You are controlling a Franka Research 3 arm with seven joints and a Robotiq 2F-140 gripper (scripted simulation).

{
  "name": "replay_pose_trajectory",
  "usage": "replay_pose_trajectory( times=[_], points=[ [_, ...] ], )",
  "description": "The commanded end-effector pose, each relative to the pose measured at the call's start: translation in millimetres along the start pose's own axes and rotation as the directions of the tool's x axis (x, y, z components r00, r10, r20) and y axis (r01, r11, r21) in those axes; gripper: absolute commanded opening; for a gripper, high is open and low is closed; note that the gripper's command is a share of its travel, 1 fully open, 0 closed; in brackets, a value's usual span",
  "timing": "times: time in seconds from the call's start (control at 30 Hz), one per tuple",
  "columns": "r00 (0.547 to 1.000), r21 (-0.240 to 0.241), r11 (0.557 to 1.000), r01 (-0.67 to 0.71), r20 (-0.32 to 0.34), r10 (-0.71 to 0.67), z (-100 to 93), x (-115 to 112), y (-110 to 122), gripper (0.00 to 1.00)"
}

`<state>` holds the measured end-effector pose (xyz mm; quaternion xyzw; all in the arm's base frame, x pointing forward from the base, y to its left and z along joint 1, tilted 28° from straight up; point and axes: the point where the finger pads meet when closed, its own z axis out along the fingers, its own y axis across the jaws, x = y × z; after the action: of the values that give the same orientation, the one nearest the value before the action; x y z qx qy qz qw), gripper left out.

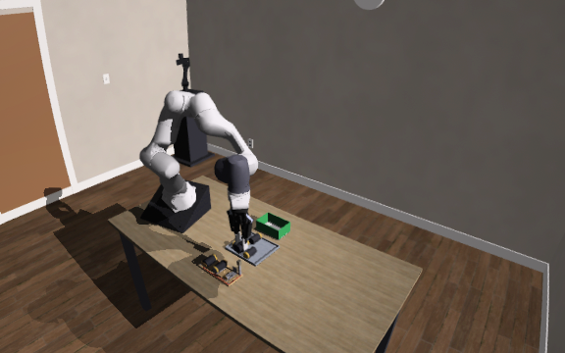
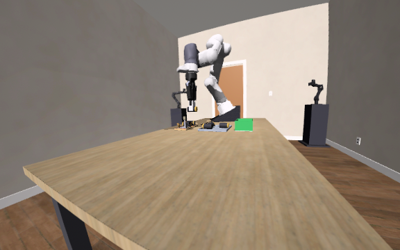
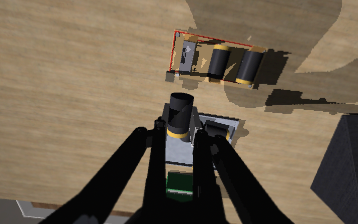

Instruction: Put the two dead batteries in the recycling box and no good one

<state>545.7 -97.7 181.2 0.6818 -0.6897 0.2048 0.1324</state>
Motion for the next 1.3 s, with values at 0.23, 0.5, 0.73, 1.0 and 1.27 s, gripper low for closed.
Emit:
replay_pose_trajectory(
  times=[0.23,0.5,0.73,1.0,1.27],
  points=[
    [0.998,-0.004,0.998,-0.059,0.009,0.06,-1.5,-120.1,-1.1,0.16],
    [0.998,-0.004,0.998,-0.059,0.009,0.06,-2.1,-184.1,-2.6,0.16],
    [0.998,-0.004,0.998,-0.059,0.009,0.06,-2.1,-188.0,-2.7,0.16],
    [0.997,-0.004,0.997,-0.075,0.009,0.075,-2.1,-188.0,-2.7,0.16],
    [0.996,-0.004,0.996,-0.091,0.009,0.091,-2.1,-188.0,-2.7,0.16]
  ],
)
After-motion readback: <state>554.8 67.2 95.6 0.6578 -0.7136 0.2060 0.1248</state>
